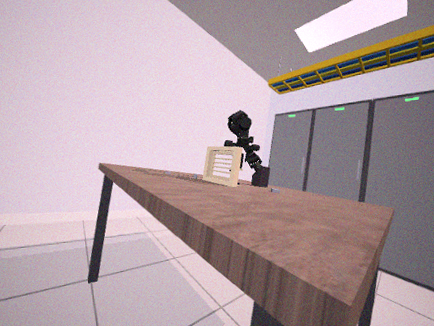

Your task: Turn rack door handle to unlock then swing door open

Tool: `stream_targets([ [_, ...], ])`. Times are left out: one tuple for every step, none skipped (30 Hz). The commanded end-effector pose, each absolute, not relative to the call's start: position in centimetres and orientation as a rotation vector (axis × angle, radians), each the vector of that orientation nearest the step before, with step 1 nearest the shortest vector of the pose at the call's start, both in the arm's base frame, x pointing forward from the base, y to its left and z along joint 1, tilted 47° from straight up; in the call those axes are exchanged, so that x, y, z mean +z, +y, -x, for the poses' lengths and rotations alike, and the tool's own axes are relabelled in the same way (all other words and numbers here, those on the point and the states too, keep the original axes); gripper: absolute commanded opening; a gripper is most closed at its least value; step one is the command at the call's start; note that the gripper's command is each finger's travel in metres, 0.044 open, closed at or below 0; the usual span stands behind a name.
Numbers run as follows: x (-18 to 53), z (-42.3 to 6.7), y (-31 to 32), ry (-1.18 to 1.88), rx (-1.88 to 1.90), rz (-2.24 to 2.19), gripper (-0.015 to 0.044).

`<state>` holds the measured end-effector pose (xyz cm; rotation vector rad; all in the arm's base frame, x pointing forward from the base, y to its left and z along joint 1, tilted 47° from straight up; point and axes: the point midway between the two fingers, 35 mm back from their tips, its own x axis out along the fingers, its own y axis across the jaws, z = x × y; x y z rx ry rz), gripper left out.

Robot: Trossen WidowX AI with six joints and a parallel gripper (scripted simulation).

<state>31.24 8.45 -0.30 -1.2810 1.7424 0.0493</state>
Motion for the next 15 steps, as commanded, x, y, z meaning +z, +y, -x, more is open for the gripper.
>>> stream_targets([
  [-0.28,-31.28,8.36,1.703,-0.116,1.144,0.0296],
  [-0.28,-31.28,8.36,1.691,-0.157,1.107,0.0296],
  [-0.28,-31.28,8.36,1.678,-0.198,1.071,0.0296],
  [-0.28,-31.28,8.36,1.665,-0.239,1.034,0.0296],
  [-0.28,-31.28,8.36,1.651,-0.279,0.997,0.0296],
  [-0.28,-31.28,8.36,1.637,-0.318,0.959,0.0296],
  [-0.27,-31.28,8.36,1.621,-0.357,0.922,0.0296],
  [-0.27,-31.28,8.36,1.606,-0.395,0.885,0.0296],
  [-0.27,-31.28,8.37,1.589,-0.433,0.847,0.0296],
  [-0.27,-31.28,8.37,1.572,-0.471,0.809,0.0296],
  [-0.27,-31.28,8.37,1.555,-0.508,0.772,0.0296],
  [-0.27,-31.28,8.37,1.536,-0.545,0.734,0.0296],
  [-0.27,-31.28,8.37,1.518,-0.581,0.696,0.0296],
  [-0.27,-31.28,8.37,1.498,-0.616,0.658,0.0296],
  [-0.28,-31.27,8.37,1.479,-0.651,0.619,0.0296],
])
